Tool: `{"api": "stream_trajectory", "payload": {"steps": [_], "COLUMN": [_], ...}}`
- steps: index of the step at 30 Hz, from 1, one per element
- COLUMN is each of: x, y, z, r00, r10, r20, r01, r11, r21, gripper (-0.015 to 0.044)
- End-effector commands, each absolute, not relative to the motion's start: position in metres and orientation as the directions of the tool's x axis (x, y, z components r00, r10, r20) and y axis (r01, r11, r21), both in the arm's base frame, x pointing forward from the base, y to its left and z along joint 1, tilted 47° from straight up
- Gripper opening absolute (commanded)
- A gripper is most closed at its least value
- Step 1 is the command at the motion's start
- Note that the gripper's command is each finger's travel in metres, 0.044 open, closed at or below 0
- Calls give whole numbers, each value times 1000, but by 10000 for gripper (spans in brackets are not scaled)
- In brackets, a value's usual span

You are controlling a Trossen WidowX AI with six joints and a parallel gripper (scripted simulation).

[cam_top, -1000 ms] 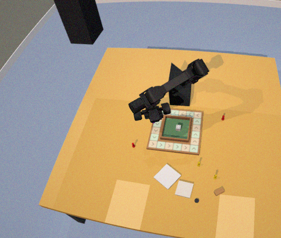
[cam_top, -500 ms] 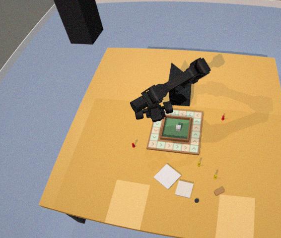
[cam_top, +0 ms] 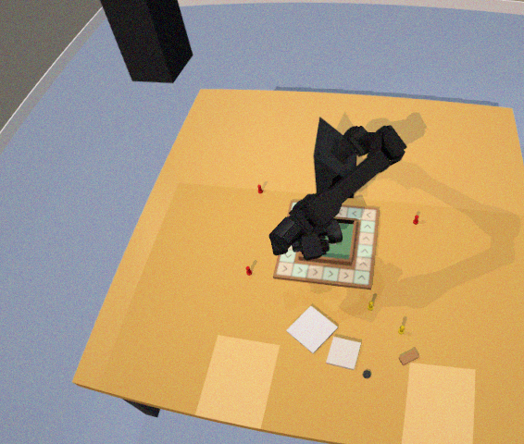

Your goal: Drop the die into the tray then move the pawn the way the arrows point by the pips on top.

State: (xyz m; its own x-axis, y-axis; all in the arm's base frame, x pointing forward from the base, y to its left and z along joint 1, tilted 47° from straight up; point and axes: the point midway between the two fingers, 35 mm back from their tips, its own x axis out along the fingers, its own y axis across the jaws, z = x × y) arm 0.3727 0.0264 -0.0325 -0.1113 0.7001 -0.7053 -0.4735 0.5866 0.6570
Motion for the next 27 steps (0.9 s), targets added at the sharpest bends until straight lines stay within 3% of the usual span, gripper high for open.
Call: {"api": "stream_trajectory", "payload": {"steps": [1, 27], "x": [382, 378], "y": [53, 86], "z": [-27, -57], "r00": [-110, -110], "r10": [713, 715], "r20": [-693, -691], "r01": [-474, -474], "r11": [575, 573], "r21": [667, 669], "gripper": [0, 0]}}
